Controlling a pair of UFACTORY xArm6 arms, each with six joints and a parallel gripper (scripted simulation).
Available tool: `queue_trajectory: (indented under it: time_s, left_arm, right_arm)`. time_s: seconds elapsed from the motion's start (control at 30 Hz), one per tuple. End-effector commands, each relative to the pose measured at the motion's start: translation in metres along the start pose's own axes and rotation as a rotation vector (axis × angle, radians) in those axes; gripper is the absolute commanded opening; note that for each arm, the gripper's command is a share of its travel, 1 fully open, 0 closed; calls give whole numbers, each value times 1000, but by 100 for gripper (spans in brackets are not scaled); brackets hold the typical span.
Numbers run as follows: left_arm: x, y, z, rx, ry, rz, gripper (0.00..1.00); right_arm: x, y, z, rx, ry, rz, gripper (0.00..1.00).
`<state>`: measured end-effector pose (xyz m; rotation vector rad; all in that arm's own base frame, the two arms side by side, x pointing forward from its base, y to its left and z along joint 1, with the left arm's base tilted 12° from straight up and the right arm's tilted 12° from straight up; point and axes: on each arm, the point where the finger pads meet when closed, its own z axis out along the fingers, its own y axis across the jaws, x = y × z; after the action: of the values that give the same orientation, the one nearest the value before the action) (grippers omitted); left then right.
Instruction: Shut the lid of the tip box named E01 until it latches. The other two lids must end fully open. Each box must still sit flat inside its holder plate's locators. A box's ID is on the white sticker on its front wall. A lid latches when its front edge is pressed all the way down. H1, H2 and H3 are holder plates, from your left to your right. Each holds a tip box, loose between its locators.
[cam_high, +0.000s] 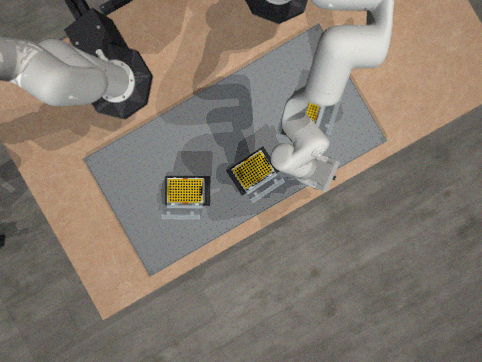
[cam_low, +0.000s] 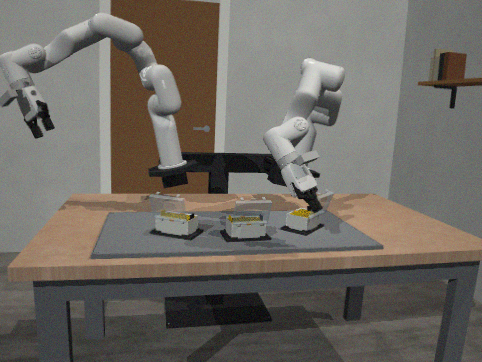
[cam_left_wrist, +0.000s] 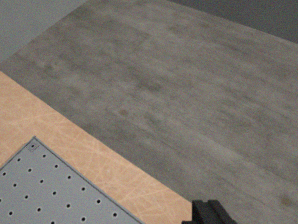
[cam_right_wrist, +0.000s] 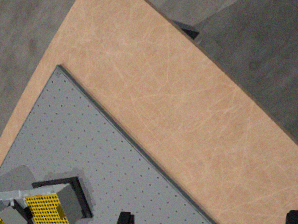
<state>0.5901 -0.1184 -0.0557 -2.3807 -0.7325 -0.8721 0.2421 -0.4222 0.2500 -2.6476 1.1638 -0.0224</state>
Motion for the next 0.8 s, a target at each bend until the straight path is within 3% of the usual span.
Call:
queue_trajectory:
  time_s: [0.0, 0.67, 0.77]
  left_arm:
    - [2, 1, -1, -3, 2, -3, 0]
    - [2, 1, -1, -3, 2, -3, 0]
    - [2, 1, -1, -3, 2, -3, 0]
  right_arm:
    - [-2, 17, -14, -30, 44, 76, 100]
    - [-19, 81, -59, -97, 139, 263, 100]
    - [-23, 93, -67, -127, 182, 348, 100]
